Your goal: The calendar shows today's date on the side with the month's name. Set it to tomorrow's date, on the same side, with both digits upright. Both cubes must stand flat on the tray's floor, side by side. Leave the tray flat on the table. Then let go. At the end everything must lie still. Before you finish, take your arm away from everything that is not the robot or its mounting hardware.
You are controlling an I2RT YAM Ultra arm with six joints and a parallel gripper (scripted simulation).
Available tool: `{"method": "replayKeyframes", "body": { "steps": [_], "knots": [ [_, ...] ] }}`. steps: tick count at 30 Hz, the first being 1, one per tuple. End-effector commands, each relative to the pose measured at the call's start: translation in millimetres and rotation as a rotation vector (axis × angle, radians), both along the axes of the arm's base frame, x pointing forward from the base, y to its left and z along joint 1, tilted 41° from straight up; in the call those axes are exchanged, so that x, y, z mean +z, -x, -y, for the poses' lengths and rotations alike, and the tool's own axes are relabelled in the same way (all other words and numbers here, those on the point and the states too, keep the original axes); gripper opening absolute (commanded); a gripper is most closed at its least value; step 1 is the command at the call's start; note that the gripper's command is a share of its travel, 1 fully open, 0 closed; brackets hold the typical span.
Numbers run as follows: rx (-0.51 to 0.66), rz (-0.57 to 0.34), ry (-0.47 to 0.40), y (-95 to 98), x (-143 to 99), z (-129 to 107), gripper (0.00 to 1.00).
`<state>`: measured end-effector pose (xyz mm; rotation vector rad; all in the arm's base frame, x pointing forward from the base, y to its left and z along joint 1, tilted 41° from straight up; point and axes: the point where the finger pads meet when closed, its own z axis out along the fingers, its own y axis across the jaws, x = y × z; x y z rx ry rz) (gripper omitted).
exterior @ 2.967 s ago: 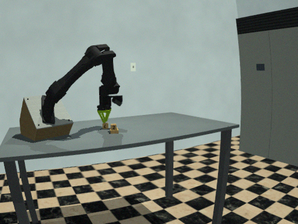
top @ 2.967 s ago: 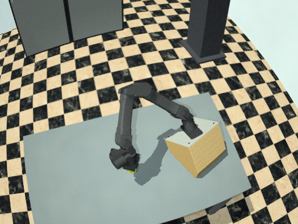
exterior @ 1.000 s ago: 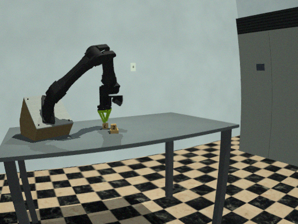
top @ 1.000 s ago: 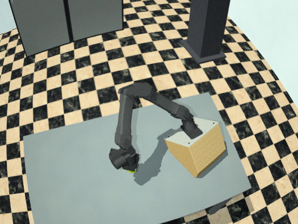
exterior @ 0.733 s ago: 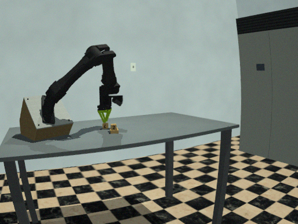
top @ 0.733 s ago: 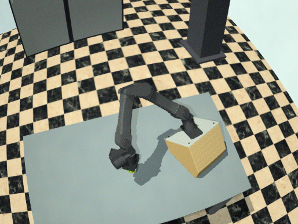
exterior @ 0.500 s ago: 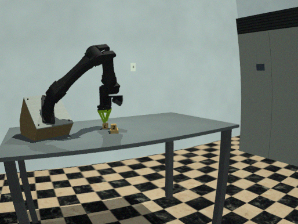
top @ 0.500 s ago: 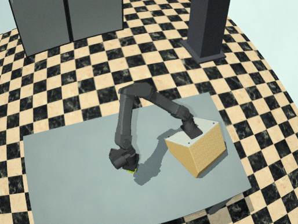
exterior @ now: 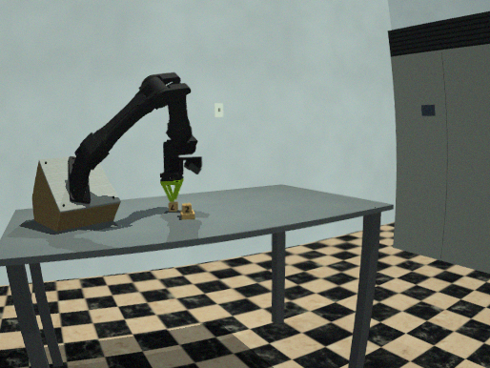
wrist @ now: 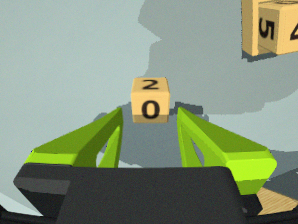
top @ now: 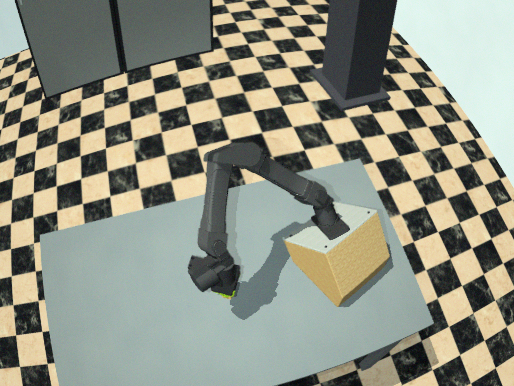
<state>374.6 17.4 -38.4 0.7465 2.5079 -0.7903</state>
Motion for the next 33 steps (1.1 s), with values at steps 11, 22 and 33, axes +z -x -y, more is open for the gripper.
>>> {"method": "replayKeyframes", "body": {
  "steps": [11, 22, 33],
  "knots": [
    [0.016, 0.042, -0.008, -8.8, 19, -13, 0.45],
    [0.016, 0.039, -0.014, -0.8, 41, -32, 0.45],
    [0.016, 0.03, -0.009, 5.8, 49, -38, 0.45]
  ]
}}
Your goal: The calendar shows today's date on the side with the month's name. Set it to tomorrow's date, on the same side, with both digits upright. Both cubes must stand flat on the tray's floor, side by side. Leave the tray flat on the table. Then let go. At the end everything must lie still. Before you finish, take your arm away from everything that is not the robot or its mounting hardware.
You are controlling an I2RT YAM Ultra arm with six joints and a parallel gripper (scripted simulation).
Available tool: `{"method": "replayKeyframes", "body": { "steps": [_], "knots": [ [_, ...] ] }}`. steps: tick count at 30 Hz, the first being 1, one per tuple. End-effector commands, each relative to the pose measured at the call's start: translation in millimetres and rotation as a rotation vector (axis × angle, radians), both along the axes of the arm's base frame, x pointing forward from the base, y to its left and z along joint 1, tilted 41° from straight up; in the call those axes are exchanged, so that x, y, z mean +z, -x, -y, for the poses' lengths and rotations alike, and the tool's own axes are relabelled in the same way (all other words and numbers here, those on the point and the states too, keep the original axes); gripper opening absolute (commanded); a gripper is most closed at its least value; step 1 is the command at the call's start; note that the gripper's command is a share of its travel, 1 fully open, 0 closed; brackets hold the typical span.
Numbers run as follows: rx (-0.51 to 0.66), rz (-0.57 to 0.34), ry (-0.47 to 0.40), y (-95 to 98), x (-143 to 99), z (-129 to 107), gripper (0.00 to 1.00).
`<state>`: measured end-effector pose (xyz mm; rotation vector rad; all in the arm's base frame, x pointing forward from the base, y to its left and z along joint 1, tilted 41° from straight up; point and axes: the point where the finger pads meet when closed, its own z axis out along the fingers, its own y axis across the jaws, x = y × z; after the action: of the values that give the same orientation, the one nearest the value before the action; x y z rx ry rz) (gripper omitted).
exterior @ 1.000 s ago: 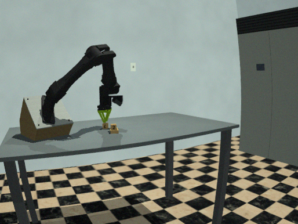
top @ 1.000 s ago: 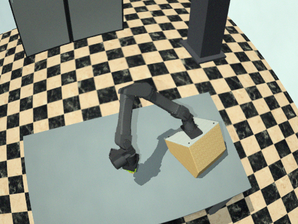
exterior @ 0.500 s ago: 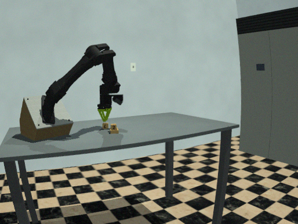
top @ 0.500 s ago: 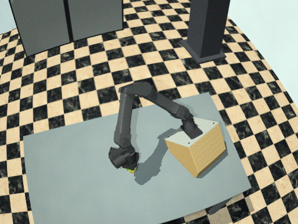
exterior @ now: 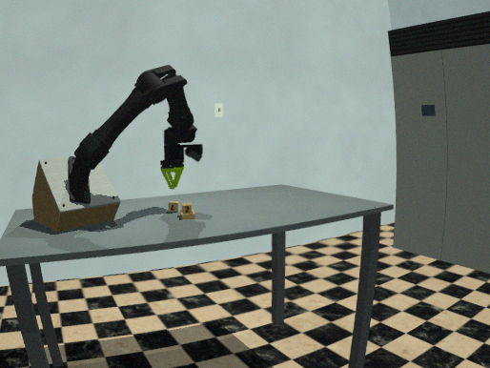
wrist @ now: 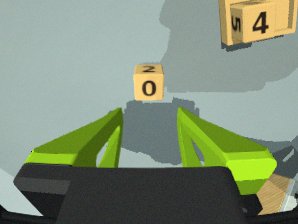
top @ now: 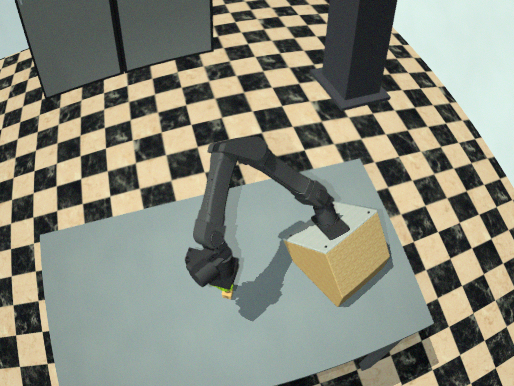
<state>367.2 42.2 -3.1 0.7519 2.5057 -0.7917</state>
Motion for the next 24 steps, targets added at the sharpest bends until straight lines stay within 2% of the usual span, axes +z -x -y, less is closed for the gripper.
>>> {"method": "replayKeyframes", "body": {
  "steps": [1, 2, 4, 12, 16, 17, 19, 20, 22, 24],
  "knots": [
    [0.02, 0.026, -0.006, -0.6, 13, -12, 0.45],
    [0.023, 0.009, 0.009, 6.2, 8, -8, 0.45],
    [0.034, 0.047, 0.016, 2.7, 6, -10, 0.45],
    [0.125, 0.19, 0.146, 4.7, 6, -10, 0.45],
    [0.13, 0.201, 0.154, 5.2, 6, -10, 0.45],
    [0.126, 0.239, 0.135, -7.3, 14, -18, 0.45],
    [0.128, 0.236, 0.14, -5.6, 13, -17, 0.45],
    [0.136, 0.209, 0.161, 4.8, 5, -11, 0.45],
    [0.15, 0.23, 0.178, 4.1, 4, -11, 0.45],
    [0.177, 0.236, 0.221, 6.9, -6, -9, 0.45]
  ]
}}
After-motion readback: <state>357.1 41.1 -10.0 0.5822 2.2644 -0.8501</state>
